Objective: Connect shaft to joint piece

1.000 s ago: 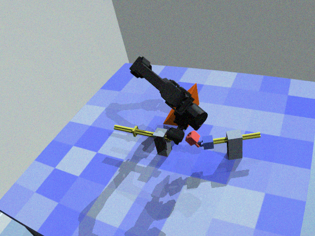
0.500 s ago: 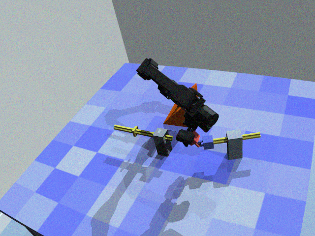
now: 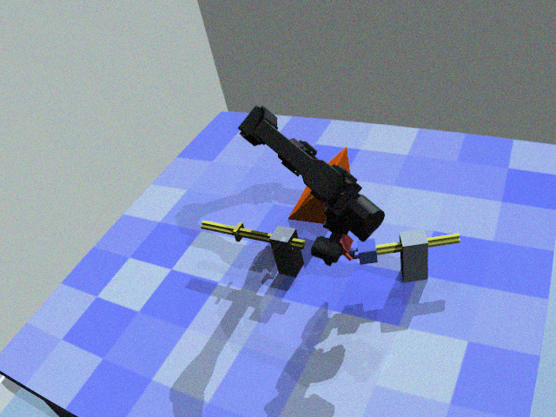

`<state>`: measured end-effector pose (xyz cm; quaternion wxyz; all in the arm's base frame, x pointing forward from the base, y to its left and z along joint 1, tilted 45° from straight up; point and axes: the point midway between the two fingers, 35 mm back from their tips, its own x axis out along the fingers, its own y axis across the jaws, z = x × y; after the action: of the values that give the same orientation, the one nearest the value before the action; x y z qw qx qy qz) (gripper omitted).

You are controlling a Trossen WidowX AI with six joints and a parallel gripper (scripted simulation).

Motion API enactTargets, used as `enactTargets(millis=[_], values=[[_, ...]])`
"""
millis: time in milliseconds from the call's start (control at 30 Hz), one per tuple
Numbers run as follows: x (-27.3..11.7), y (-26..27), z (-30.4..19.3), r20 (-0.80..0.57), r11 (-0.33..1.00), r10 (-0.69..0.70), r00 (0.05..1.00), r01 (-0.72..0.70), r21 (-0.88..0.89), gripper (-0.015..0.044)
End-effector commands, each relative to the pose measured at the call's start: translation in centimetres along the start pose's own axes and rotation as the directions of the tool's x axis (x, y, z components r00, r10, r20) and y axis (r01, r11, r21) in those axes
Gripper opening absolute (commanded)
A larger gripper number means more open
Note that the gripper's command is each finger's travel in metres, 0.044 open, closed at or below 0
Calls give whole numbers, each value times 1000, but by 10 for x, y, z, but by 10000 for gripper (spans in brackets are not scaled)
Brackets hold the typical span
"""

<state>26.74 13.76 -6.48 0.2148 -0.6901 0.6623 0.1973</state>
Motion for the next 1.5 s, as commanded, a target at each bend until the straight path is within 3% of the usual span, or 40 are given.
enactTargets(millis=[0,267,1467], values=[[1,-1,0,-1,1000,-5,1000,5,-3,387],[1,-1,0,-1,1000,-5,1000,5,-3,182],[1,-1,0,-1,1000,-5,1000,5,-3,182]])
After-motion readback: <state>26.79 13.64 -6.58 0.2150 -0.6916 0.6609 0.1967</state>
